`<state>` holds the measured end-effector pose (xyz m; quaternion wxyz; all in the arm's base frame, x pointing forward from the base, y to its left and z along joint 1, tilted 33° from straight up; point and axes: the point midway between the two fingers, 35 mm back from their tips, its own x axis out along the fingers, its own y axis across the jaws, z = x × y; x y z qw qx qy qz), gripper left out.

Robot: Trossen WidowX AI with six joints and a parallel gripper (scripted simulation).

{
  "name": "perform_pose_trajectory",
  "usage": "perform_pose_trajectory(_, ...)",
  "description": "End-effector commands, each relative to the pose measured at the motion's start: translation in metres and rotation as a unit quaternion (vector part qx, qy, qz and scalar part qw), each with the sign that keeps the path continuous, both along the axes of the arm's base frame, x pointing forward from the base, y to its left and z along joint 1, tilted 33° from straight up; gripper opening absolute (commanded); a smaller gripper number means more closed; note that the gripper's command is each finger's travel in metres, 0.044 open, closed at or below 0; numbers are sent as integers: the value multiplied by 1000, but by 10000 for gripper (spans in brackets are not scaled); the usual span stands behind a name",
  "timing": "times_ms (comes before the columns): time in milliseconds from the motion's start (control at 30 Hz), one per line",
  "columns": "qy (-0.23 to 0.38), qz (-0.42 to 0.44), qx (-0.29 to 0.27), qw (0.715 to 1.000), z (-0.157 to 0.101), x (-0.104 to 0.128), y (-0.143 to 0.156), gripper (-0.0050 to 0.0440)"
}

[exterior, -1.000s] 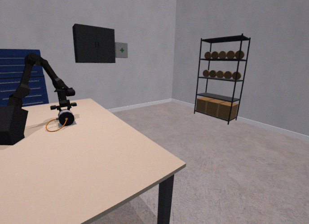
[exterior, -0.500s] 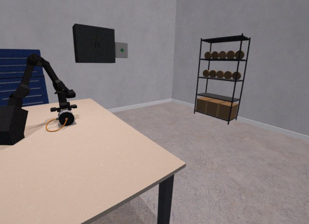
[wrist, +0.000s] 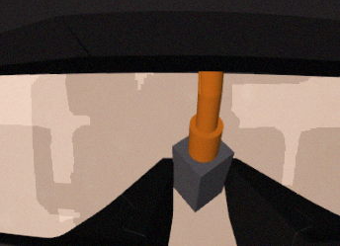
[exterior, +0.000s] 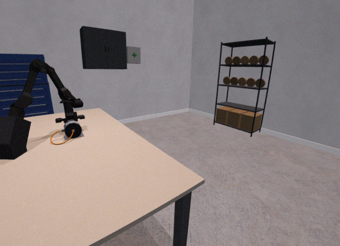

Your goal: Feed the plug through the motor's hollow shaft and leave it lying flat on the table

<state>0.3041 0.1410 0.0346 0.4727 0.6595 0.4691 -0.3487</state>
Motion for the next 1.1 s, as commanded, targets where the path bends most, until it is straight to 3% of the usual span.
perform_pose_trajectory(0, -1, 0, 0, 1000, 1, 0, 0, 67)
perform_pose_trajectory(133, 0, 0, 0, 1000, 3, 0, 4, 0)
perform_pose_trajectory(467, 1, 2, 0, 1000, 17, -1, 33, 0)
perform_pose_trajectory(1067, 1, 2, 0, 1000, 10, -1, 36, 0)
